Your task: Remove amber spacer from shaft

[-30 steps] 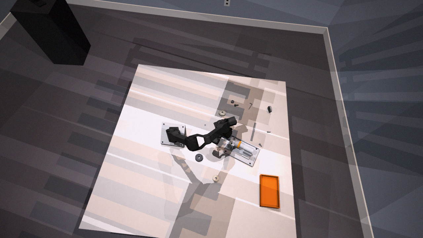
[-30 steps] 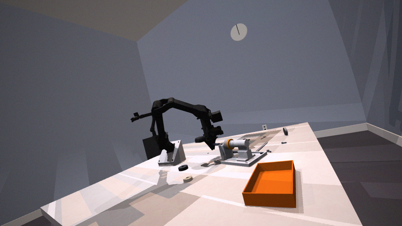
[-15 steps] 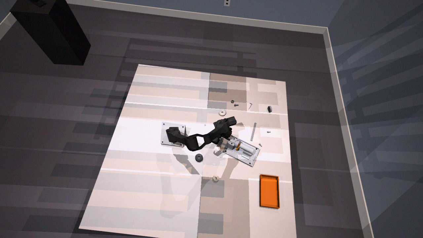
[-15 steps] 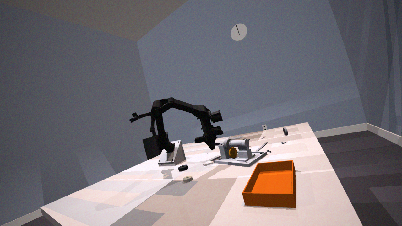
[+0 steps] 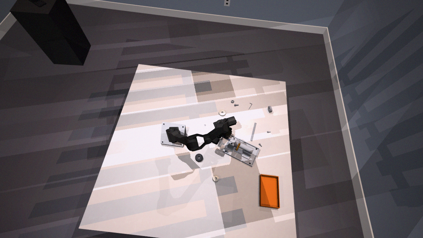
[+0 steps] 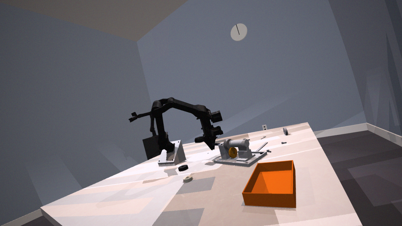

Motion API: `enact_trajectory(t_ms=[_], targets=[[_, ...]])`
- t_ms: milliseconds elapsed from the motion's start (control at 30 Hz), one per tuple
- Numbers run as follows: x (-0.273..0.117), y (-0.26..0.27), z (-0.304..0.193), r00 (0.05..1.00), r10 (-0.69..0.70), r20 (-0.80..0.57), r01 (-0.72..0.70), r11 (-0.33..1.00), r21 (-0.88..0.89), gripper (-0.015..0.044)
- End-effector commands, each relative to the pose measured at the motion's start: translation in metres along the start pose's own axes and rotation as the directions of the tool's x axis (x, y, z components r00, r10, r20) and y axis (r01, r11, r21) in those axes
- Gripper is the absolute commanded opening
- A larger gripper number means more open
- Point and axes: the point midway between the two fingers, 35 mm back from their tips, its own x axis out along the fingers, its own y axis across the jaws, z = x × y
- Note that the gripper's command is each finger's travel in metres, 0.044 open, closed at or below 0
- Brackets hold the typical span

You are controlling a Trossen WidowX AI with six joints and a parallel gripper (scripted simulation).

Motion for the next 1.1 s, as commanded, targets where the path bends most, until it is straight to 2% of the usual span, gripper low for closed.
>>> enact_trajectory(t_ms=[0, 1067], targets=[[0.000, 0.000, 0.000, 1.000, 0.000, -0.003, 0.000, 1.000, -0.001, 0.0000], [-0.001, 0.000, 0.013, 1.000, 0.000, -0.004, 0.000, 1.000, -0.001, 0.0000]])
